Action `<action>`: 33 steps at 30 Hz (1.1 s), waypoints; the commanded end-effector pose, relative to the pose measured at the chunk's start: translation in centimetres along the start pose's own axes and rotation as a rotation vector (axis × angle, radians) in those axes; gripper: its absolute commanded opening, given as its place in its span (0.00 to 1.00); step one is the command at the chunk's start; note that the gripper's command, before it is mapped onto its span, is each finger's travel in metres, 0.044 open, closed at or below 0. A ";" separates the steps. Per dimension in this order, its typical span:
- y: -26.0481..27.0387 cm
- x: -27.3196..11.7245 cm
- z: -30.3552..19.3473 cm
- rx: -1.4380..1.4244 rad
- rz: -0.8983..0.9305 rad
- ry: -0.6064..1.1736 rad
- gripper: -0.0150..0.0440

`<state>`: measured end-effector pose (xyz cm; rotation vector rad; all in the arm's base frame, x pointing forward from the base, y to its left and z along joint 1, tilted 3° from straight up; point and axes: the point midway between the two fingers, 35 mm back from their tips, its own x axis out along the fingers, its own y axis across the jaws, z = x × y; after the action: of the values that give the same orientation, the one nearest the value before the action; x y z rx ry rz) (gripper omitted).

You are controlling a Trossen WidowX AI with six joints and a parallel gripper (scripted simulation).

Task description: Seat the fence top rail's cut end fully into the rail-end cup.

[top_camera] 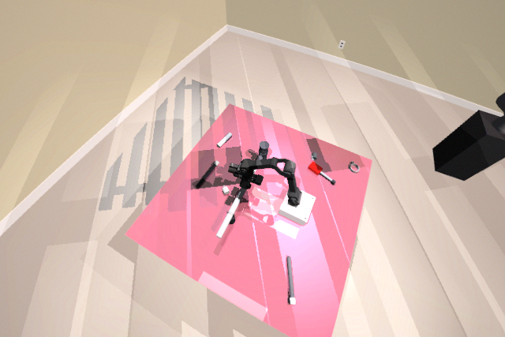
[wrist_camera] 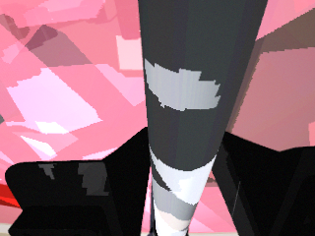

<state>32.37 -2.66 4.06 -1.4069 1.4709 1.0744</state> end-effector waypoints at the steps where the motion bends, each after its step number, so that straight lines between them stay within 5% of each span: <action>1: 0.0 0.0 0.0 0.000 0.000 -0.001 0.25; 33: 0.0 0.2 -0.4 0.001 0.002 -0.004 0.25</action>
<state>32.32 -2.82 4.00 -1.3991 1.4694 1.0793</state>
